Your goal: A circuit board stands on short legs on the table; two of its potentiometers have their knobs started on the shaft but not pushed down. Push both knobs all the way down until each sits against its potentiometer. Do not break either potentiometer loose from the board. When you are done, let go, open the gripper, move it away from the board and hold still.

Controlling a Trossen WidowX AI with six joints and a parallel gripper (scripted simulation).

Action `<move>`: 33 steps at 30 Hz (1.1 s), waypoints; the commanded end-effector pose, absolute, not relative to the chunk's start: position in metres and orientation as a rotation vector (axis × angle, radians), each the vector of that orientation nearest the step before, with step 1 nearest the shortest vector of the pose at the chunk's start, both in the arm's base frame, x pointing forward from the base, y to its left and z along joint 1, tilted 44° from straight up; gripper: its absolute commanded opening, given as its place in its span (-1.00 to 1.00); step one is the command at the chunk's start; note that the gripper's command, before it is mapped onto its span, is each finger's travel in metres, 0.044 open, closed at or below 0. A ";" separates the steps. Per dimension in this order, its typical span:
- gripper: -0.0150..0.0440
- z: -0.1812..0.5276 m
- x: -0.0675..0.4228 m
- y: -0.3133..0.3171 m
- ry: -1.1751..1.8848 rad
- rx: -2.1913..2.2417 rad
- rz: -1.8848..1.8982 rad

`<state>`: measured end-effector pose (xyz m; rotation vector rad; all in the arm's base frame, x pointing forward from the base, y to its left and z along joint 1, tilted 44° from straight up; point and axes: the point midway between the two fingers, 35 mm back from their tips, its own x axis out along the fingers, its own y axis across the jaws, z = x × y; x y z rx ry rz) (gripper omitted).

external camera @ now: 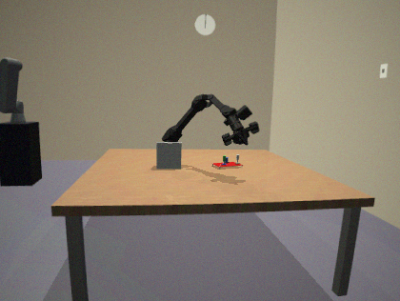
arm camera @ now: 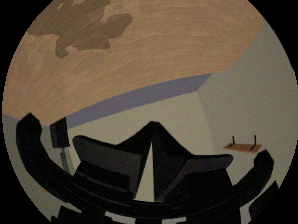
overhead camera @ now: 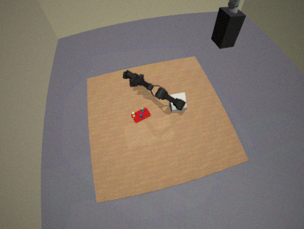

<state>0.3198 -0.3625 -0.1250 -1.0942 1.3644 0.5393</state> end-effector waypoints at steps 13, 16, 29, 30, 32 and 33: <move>-0.49 -0.075 0.331 -0.247 1.131 -0.770 0.845; -0.49 -0.060 0.330 -0.221 1.087 -0.688 0.907; -0.49 0.020 0.316 -0.117 0.934 -0.290 1.121; -0.49 0.026 0.315 -0.111 0.926 -0.264 1.131; -0.49 0.030 0.314 -0.106 0.920 -0.242 1.138; -0.49 0.030 0.314 -0.106 0.920 -0.242 1.138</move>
